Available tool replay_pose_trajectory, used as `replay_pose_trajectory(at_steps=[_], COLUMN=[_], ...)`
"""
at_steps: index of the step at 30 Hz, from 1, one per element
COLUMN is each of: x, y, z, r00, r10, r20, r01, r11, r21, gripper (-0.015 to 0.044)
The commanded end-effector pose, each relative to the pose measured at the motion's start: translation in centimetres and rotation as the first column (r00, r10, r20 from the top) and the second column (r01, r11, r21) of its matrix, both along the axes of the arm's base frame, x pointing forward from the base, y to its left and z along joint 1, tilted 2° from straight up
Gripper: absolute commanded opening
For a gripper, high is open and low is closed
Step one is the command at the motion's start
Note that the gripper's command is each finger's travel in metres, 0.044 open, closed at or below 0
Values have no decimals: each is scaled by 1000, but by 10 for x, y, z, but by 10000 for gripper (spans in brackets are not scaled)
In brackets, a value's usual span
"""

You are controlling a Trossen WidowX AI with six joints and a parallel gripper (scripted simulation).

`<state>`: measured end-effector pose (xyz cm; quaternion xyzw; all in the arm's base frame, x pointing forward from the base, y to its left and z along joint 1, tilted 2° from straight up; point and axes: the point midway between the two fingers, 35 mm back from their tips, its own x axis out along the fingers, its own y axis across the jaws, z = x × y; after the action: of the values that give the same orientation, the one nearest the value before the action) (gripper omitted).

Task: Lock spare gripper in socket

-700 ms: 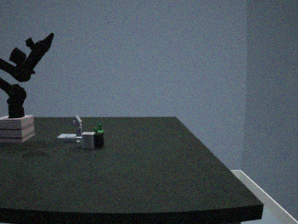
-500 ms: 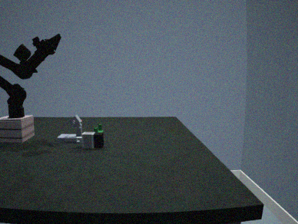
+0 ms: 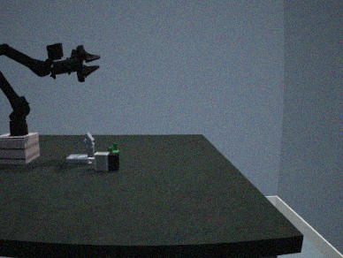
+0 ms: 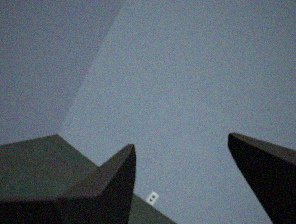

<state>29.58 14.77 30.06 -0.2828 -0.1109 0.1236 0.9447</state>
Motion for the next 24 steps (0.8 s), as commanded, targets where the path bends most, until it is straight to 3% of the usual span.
replay_pose_trajectory(at_steps=[1,6,11,15,22,24], x=[45,53,47,34,3,2], y=[3,-8,-27,-44,-65,-66], z=[-68,-113,-153,-176,-190,-191], r00=[938,830,651,462,178,163], r10=[-57,-112,-173,-214,-248,-249], r20=[-341,-547,-739,-861,-952,-955], r01=[-87,-239,-444,-614,-778,-784], r11=[915,814,703,623,557,555], r21=[-393,-529,-556,-484,-291,-278], gripper=[300,300,300,300,300,300])
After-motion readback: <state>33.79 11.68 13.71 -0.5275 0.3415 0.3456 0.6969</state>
